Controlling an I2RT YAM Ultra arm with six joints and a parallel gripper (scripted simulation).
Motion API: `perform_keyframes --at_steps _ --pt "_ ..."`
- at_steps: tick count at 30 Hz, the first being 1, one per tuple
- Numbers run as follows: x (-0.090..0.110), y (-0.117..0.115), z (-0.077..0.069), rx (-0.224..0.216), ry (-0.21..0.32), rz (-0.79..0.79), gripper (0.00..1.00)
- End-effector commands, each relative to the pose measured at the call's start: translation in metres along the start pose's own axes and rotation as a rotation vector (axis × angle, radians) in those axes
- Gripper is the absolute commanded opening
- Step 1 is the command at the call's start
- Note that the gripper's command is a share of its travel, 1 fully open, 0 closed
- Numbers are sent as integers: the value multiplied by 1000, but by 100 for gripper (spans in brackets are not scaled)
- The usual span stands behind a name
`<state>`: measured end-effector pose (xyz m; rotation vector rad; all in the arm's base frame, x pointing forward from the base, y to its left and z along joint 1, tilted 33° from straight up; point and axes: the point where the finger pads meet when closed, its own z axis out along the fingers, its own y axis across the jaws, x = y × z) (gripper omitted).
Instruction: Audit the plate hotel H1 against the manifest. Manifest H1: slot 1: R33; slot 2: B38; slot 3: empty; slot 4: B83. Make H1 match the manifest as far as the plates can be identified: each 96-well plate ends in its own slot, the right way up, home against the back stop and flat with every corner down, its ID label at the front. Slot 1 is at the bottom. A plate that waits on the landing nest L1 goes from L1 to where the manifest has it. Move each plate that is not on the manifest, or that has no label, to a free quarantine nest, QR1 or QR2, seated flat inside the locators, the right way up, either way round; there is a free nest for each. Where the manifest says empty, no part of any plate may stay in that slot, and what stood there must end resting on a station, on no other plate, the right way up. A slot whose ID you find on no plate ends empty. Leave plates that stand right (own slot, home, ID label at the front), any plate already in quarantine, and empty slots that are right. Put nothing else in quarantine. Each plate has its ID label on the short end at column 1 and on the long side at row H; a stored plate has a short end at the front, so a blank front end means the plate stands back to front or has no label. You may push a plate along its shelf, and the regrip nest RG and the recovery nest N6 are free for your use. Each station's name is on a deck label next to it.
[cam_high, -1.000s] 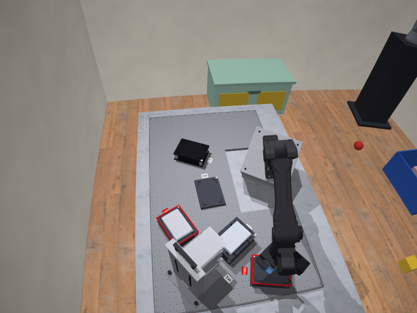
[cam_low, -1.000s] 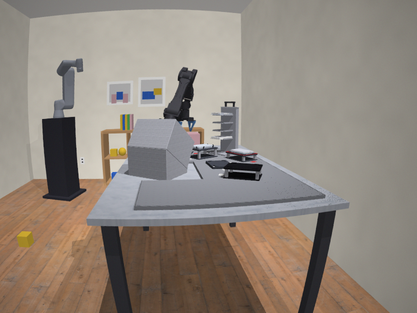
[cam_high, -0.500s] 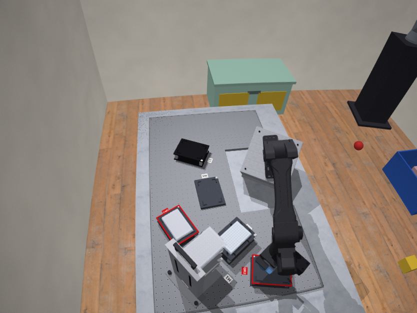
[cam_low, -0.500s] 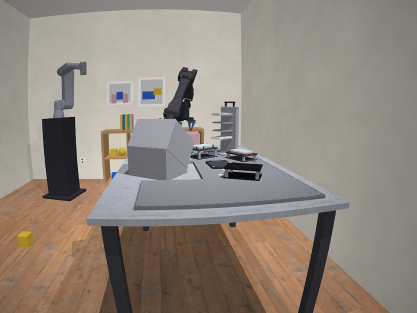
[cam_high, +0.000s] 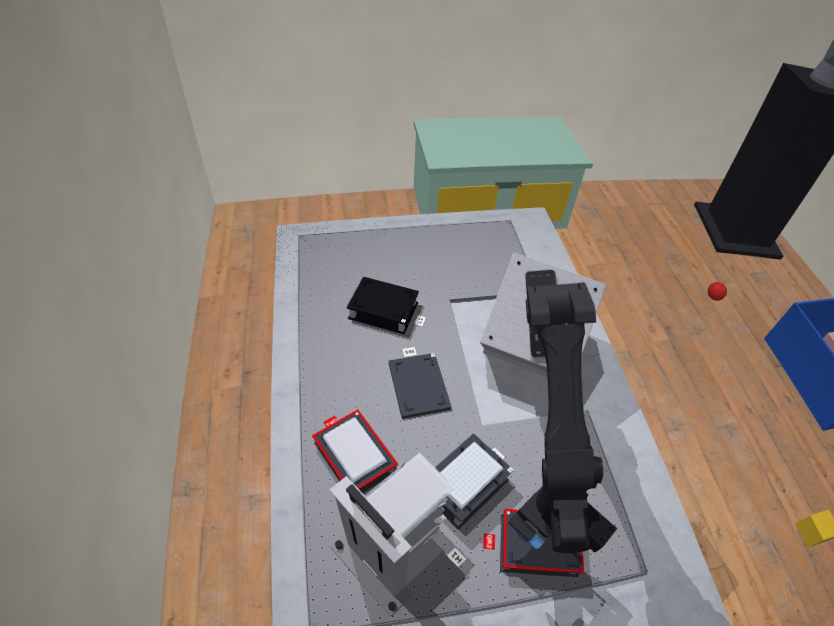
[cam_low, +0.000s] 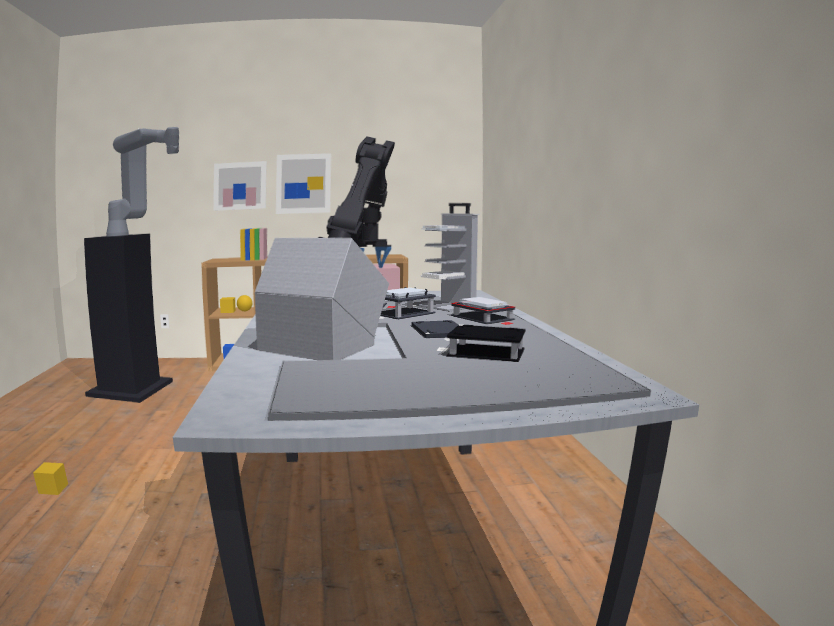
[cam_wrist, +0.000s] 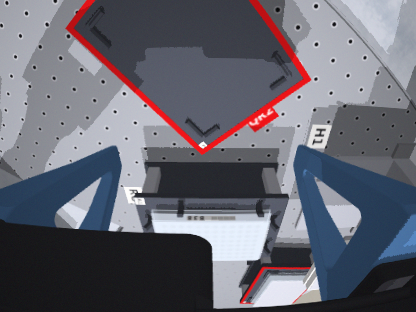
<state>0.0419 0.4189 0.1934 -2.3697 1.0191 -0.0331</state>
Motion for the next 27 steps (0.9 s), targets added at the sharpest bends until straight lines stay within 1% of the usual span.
perform_keyframes --at_steps 1,2,3,4,6,11,13,14,16,18,19,20,21,24,25,27 --pt "-3 1 5 -2 -15 -4 100" --pt "-10 -15 -15 50 -62 12 100" --pt "-6 -11 -9 38 -49 11 100" --pt "-2 -5 0 19 -31 7 100" --pt "-1 0 14 -1 -13 0 100" --pt "-1 0 22 -1 -13 0 100" --pt "-3 -4 20 12 -25 4 100" --pt "-3 -4 21 12 -26 3 100" --pt "-2 0 30 -2 -15 -3 100" --pt "-2 0 30 -2 -15 -3 100" --pt "-6 -7 22 23 -36 5 100" --pt "-2 -2 31 6 -19 2 100" --pt "-1 -1 35 -1 -13 1 100" --pt "-2 1 40 -1 -15 -3 100" --pt "-7 -6 28 21 -30 4 100" --pt "-7 -6 28 21 -30 4 100"
